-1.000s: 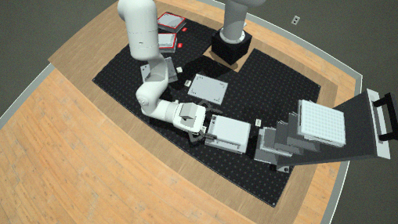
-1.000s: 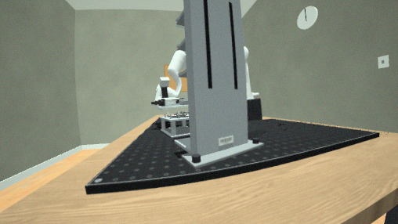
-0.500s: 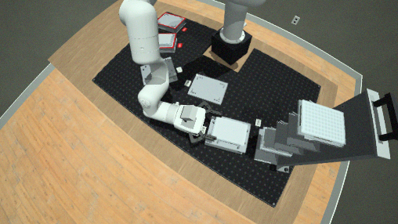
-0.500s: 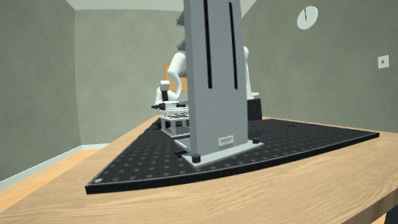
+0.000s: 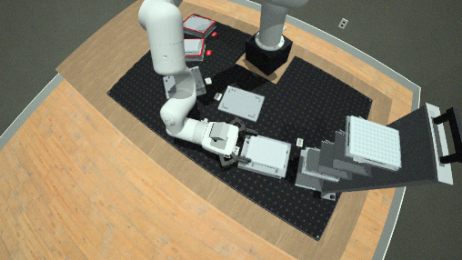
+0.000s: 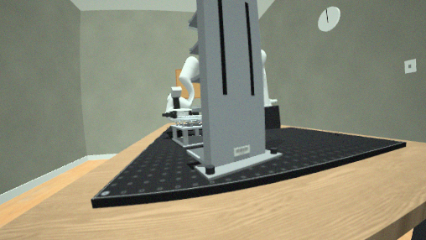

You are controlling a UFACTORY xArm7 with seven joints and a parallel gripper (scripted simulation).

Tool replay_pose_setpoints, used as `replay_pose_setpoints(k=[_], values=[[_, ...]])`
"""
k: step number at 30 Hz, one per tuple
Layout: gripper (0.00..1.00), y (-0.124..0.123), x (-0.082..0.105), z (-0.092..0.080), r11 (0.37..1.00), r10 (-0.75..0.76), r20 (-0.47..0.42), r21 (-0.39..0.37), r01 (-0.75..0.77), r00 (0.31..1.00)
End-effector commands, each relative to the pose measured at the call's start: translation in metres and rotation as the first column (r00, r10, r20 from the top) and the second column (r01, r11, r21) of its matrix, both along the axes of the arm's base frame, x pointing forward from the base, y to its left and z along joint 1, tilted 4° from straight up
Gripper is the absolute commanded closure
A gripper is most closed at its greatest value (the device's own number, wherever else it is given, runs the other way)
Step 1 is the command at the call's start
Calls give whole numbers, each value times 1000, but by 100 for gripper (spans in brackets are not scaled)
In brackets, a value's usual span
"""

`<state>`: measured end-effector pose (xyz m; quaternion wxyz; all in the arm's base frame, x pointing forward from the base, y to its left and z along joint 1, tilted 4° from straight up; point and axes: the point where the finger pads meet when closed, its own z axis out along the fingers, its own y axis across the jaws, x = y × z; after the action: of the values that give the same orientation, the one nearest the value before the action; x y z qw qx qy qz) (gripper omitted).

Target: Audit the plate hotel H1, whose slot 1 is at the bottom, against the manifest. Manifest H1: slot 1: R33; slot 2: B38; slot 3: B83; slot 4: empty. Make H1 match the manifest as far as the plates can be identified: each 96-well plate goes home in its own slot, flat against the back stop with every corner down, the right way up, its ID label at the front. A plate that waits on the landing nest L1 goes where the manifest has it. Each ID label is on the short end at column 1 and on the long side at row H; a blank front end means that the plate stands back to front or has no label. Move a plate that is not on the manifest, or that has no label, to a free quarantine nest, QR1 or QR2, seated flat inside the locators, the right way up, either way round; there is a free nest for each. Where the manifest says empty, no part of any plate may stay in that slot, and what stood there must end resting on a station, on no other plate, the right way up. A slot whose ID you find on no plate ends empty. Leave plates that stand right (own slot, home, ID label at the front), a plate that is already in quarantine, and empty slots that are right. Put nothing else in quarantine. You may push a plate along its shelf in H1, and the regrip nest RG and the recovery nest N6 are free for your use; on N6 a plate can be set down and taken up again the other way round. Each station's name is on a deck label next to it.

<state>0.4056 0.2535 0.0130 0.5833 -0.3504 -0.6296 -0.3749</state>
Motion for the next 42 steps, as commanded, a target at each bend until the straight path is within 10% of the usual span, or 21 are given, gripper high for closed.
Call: replay_pose_setpoints(k=[1, 42], values=[[100, 0, 1, 0, 1000, 0, 3, 1, 0, 1000], [100, 0, 2, -11, 1000, 0, 3, 1, 0, 1000]])
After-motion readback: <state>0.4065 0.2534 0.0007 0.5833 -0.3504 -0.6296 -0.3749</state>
